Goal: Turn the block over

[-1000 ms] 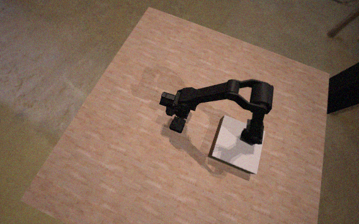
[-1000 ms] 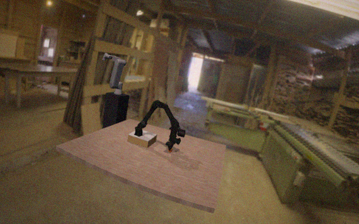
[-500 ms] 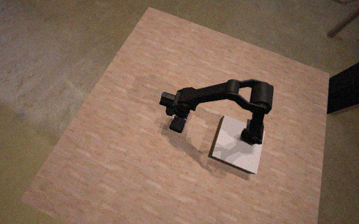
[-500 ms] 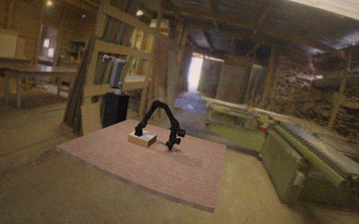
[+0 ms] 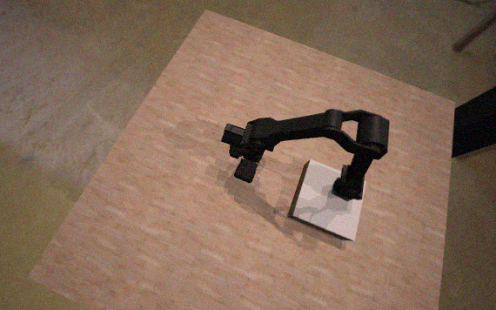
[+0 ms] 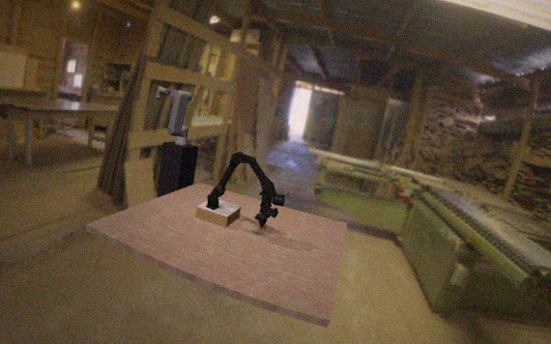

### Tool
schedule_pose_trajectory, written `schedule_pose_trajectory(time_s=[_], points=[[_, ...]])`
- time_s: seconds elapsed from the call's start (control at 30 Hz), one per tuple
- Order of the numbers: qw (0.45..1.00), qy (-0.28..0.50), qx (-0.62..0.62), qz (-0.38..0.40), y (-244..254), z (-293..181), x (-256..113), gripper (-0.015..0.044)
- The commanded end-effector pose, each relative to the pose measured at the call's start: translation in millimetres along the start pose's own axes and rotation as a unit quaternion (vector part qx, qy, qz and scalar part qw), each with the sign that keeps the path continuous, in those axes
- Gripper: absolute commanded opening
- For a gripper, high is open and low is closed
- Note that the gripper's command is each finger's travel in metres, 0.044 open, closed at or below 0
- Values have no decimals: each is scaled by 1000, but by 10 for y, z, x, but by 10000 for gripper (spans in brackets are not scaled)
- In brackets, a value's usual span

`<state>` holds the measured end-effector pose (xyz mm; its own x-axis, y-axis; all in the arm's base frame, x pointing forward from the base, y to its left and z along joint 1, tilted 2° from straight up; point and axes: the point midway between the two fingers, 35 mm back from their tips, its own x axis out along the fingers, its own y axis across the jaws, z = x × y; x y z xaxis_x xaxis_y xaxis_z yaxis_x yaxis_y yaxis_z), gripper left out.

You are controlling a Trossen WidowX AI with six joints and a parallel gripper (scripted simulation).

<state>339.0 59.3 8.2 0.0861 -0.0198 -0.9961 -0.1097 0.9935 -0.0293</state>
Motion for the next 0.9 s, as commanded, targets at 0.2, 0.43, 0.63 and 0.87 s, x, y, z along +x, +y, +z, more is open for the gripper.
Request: schedule_pose_trajectory(time_s=[0.2,0.43,0.63,0.87], points=[[997,-78,0,-2,1,-4,55,0],[991,-134,0,-2,1,-15,76,0],[983,-182,0,-2,0,-38,75,0],[973,-232,1,-2,-5,-78,54,0]])
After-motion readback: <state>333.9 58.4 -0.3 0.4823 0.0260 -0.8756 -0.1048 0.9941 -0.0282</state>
